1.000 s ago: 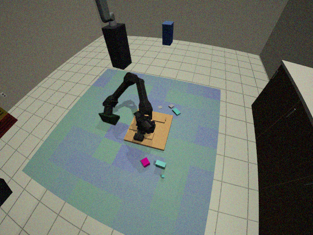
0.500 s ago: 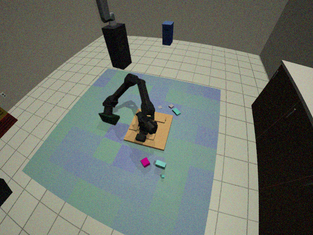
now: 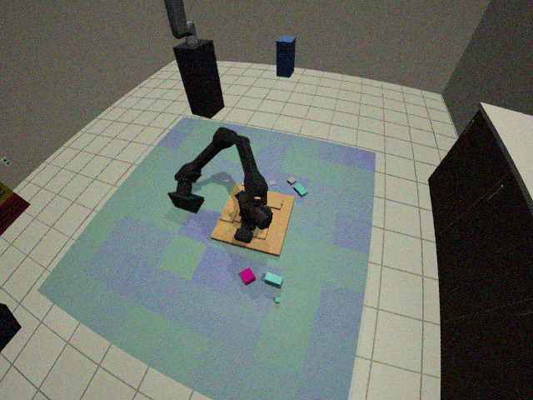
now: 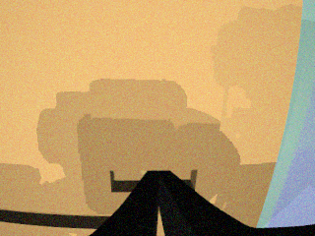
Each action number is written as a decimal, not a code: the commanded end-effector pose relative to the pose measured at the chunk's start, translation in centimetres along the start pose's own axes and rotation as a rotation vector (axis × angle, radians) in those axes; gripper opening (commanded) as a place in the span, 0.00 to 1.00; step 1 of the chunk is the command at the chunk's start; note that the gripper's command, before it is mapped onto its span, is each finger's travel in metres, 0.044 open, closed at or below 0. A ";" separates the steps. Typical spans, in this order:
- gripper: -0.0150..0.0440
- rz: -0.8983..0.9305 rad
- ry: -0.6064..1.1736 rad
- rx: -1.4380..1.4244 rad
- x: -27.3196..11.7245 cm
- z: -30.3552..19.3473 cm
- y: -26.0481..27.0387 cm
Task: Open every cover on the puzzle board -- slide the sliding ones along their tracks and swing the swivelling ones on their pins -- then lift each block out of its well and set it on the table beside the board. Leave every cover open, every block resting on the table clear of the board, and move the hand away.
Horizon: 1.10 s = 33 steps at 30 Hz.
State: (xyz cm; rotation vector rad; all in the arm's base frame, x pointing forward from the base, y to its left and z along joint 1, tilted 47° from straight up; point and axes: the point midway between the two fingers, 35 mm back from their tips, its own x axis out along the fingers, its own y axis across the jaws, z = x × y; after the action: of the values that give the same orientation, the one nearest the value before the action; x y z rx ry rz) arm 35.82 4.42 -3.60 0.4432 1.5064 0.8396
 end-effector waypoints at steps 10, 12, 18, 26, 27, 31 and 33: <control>0.25 0.000 -0.005 0.000 -0.1 1.6 0.0; 0.25 0.000 -0.005 0.000 -0.1 1.8 0.0; 0.25 0.001 -0.005 0.000 -0.1 2.4 0.0; 0.25 0.001 -0.005 0.000 0.0 3.2 0.0; 0.25 0.001 -0.005 0.000 0.0 3.3 0.1; 0.25 0.001 -0.005 -0.001 0.0 3.6 0.1; 0.25 0.001 -0.005 -0.001 0.0 3.8 0.1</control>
State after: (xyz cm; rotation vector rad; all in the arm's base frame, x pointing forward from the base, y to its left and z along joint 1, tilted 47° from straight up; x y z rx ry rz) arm 39.06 5.22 -3.35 0.4414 1.5035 0.8382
